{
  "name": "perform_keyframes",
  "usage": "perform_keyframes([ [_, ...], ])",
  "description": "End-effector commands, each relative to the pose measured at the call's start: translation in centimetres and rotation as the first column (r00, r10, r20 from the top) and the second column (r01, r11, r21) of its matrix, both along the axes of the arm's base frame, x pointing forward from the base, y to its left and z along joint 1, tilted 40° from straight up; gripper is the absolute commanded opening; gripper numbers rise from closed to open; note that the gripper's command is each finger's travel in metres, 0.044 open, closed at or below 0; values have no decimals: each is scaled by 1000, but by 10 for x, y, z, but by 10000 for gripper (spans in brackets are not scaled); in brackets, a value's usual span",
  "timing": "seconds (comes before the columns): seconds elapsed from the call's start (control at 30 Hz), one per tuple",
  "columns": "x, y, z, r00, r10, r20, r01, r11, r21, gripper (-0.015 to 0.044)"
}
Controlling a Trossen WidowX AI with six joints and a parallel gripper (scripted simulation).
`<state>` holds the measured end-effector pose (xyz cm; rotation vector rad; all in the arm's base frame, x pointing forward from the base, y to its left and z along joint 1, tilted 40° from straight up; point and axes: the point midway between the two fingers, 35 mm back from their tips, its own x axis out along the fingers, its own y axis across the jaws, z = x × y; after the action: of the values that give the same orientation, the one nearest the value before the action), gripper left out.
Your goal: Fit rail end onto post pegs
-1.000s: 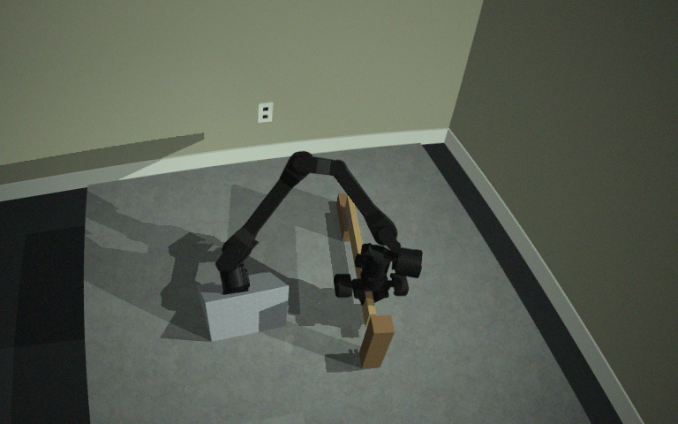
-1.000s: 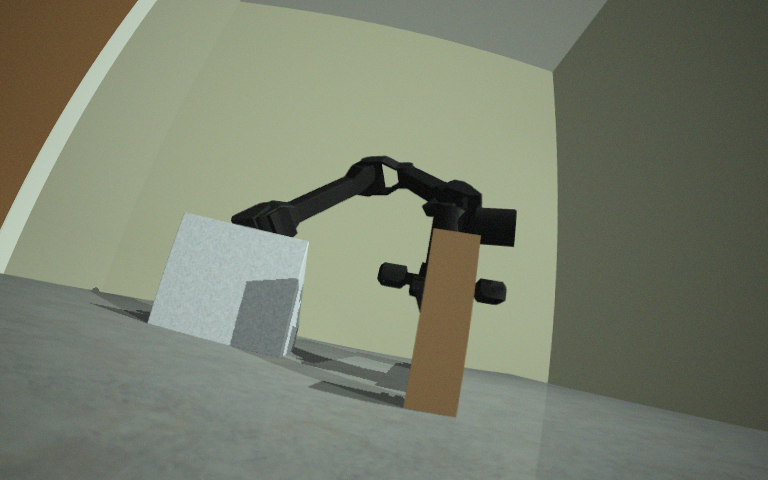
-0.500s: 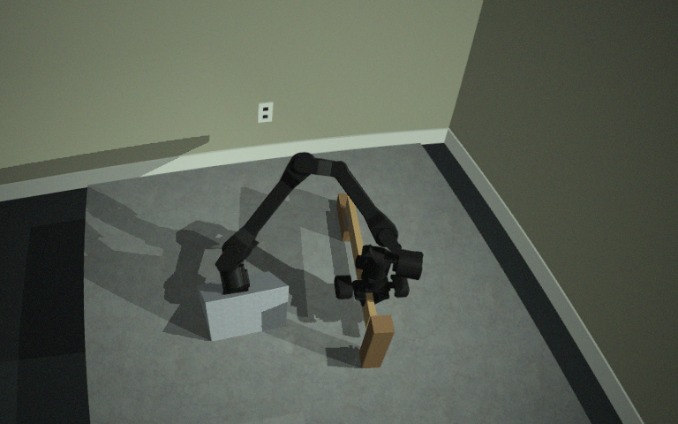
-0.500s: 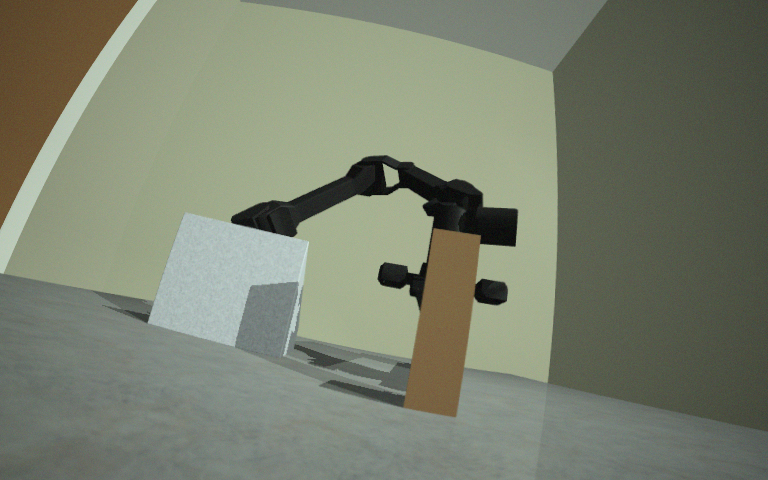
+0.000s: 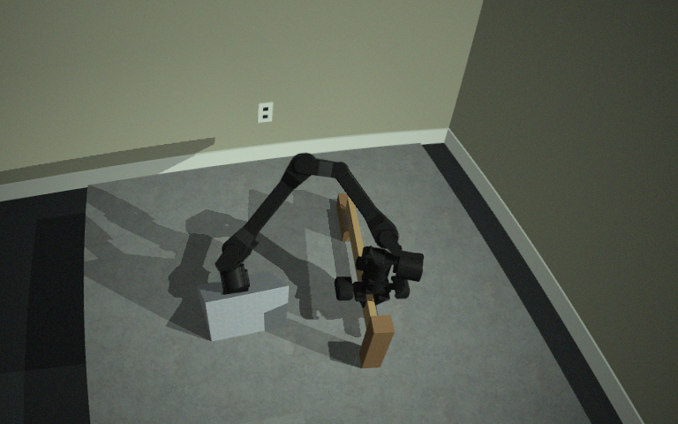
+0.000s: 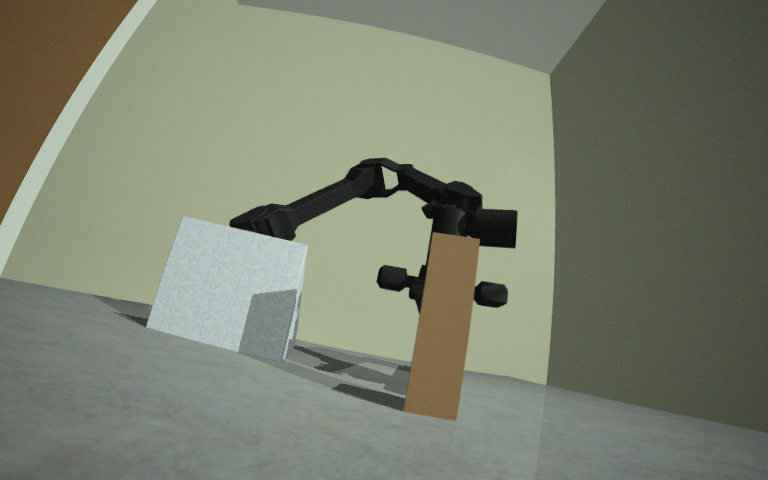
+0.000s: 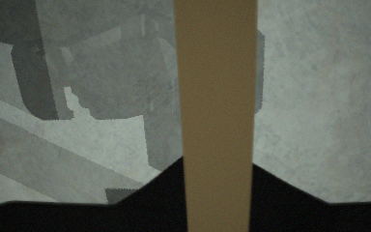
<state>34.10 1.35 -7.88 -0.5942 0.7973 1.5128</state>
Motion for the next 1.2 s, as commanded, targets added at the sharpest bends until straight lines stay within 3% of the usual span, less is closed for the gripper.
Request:
perform_keyframes([
  [0.0, 2, -4, 0, 1000, -2, 7, 2, 1000, -2, 0],
  [1.17, 0, -12, -7, 1000, -2, 7, 2, 1000, -3, 0],
])
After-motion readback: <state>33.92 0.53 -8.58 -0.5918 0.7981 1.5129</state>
